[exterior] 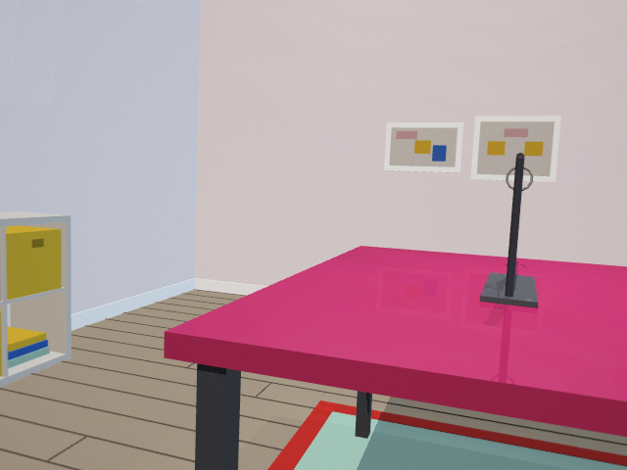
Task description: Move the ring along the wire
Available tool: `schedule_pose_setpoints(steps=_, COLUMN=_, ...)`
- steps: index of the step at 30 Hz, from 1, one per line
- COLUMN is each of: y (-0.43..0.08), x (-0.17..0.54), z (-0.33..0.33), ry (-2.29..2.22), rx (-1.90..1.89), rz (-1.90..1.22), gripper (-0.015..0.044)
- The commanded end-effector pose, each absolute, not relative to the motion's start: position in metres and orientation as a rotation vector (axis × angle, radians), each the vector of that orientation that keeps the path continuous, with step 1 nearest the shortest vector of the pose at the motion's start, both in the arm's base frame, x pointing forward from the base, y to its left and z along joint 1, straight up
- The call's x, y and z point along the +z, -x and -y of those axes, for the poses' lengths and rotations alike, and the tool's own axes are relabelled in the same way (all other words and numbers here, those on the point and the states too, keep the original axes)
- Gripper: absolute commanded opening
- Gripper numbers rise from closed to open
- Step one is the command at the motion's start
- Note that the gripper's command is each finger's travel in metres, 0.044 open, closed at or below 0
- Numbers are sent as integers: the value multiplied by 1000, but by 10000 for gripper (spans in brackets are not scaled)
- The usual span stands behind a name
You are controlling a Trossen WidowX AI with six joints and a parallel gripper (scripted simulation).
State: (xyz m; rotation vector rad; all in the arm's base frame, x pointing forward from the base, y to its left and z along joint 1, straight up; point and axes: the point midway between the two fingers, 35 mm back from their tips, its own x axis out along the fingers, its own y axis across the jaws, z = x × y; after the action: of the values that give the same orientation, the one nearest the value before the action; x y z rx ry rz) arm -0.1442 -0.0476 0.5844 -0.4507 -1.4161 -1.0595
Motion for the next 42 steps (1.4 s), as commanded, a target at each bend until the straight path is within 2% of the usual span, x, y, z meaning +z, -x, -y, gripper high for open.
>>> schedule_pose_setpoints(steps=1, y=72, x=582, z=35, ry=547, rx=-914, rz=1306, gripper=160)
schedule_pose_setpoints(steps=13, y=-119, x=502, z=30, ry=629, rx=-512, rz=879, gripper=160)
schedule_pose_setpoints(steps=22, y=-218, x=384, z=46, ry=497, rx=-278, rz=488, gripper=160)
schedule_pose_setpoints(steps=29, y=-258, x=272, z=58, ry=291, rx=-152, rz=172, gripper=160)
schedule_pose_setpoints(steps=36, y=-266, x=167, z=60, ry=45, rx=-85, rz=-112, gripper=160)
schedule_pose_setpoints(steps=42, y=-265, x=149, z=58, ry=-2, rx=-78, rz=-162, gripper=160)
